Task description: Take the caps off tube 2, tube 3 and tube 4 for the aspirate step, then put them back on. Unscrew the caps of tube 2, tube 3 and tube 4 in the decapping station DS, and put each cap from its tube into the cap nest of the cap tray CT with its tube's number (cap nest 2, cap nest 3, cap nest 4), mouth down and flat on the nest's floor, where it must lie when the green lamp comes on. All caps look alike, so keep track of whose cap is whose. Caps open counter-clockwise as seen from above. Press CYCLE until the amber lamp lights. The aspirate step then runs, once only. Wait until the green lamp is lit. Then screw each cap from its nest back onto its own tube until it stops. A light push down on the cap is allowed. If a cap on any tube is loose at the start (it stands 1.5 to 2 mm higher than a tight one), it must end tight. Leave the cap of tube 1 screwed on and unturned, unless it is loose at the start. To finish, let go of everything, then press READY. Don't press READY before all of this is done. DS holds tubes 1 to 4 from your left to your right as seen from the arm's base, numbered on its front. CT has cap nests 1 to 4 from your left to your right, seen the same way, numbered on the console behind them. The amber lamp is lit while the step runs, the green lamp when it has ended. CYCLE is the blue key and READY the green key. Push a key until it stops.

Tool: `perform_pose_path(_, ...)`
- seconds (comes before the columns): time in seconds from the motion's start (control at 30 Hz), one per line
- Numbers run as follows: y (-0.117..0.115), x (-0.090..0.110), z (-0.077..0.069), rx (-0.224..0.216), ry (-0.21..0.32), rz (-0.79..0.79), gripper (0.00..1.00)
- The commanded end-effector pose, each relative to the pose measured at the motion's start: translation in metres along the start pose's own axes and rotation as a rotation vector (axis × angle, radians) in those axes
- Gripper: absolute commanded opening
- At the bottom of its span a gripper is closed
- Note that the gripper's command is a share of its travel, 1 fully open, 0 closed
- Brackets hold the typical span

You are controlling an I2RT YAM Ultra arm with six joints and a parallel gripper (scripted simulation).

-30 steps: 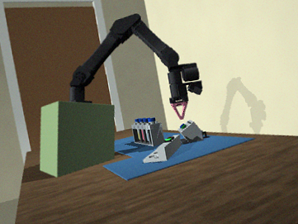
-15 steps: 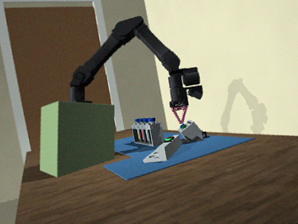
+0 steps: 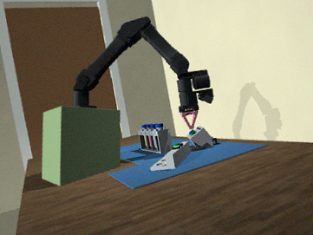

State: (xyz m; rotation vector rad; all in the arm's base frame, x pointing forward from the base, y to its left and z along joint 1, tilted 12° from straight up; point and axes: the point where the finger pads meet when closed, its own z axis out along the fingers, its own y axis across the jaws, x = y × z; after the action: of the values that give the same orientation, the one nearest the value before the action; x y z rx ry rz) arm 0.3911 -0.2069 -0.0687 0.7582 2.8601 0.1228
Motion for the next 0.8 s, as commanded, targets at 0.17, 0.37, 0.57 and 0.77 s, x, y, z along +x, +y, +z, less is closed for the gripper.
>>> perform_pose_path(0.17,-0.0001,-0.01,-0.0063,0.001,-0.031,-0.002,0.0)
perform_pose_path(0.37,-0.0002,-0.0104,-0.0061,0.001,-0.031,-0.002,0.0)
perform_pose_path(0.57,-0.0002,-0.0107,-0.006,0.001,-0.031,-0.002,0.0)
perform_pose_path(0.77,-0.0002,-0.0108,-0.0033,0.001,-0.031,-0.002,0.0)
